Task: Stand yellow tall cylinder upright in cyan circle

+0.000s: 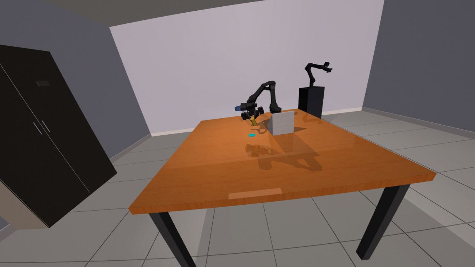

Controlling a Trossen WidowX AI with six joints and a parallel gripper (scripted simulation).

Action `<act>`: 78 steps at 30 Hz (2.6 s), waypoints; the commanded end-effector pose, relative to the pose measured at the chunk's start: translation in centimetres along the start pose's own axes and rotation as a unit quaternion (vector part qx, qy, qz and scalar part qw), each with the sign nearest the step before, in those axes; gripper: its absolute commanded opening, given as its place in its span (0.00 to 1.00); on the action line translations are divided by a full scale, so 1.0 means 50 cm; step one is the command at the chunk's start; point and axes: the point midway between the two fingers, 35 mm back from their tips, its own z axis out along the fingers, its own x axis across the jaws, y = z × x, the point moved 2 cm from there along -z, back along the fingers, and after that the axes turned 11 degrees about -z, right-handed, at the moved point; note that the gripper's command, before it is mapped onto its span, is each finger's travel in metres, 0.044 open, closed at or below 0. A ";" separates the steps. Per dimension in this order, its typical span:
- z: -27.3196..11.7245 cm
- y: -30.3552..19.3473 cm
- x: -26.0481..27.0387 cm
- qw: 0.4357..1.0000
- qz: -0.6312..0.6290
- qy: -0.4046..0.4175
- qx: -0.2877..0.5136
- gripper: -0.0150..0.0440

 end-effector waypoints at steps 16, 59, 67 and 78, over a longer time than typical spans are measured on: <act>-0.018 0.003 -0.004 0.997 -0.038 -0.047 -0.055 0.43; -0.049 0.002 -0.006 0.976 -0.110 -0.138 -0.131 0.43; -0.049 0.002 -0.006 0.976 -0.110 -0.138 -0.131 0.43; -0.033 -0.041 -0.017 0.977 -0.110 -0.135 -0.126 0.43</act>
